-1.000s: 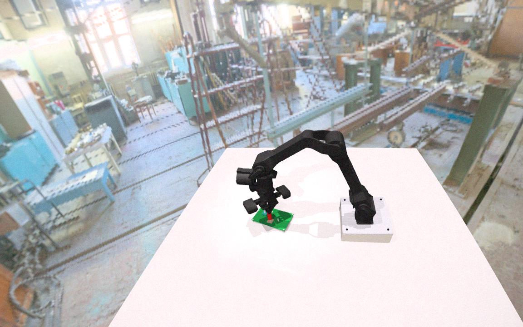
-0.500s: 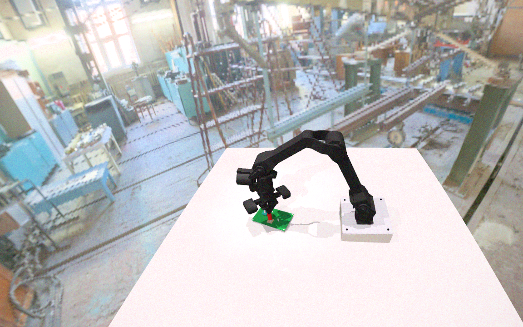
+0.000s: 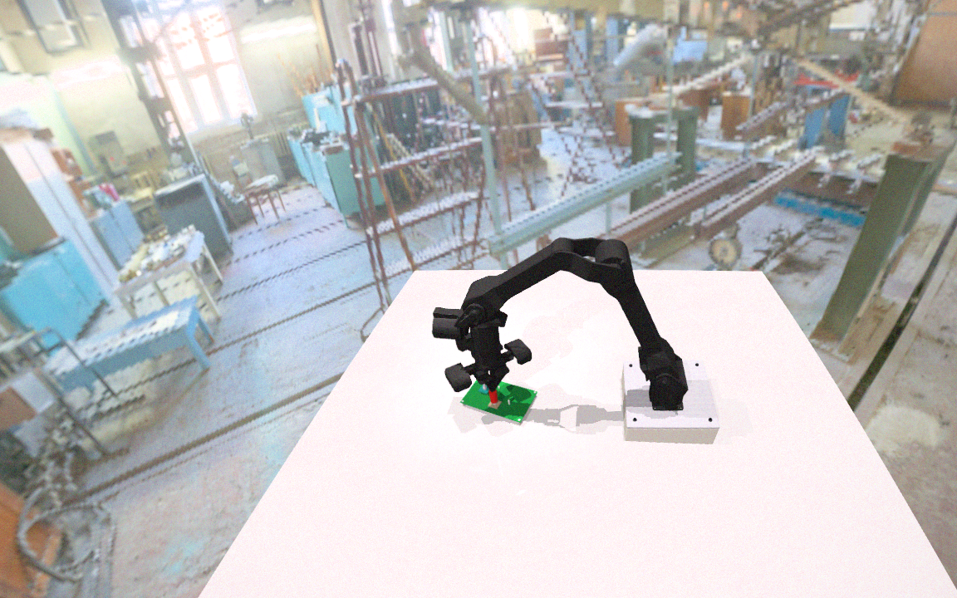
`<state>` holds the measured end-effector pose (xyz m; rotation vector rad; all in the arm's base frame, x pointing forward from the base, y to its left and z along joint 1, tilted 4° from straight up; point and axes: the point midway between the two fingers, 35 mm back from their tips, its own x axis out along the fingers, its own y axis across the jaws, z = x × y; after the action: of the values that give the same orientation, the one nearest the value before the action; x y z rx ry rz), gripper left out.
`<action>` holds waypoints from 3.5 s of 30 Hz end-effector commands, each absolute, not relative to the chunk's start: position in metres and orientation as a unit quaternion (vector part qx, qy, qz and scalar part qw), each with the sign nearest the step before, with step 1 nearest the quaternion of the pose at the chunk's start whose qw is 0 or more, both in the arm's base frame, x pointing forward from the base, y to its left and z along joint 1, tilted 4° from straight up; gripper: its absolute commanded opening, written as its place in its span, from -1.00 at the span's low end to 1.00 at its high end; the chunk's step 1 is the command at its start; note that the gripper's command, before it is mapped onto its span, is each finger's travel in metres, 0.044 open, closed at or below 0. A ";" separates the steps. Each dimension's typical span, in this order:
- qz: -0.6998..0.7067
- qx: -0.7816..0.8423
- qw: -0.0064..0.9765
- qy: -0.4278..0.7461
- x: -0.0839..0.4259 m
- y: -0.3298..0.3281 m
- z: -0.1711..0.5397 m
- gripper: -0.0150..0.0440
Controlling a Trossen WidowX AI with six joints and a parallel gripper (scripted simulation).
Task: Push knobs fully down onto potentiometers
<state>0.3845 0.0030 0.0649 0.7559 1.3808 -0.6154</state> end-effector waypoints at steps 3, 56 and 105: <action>-0.274 0.334 0.658 0.617 0.388 0.005 0.046 -0.49; -0.276 0.333 0.657 0.617 0.384 0.003 0.085 0.13; 0.231 -0.216 0.721 0.616 0.409 -0.008 0.116 -0.49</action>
<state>0.4076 -0.0049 0.1130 -0.3847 1.3801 0.4434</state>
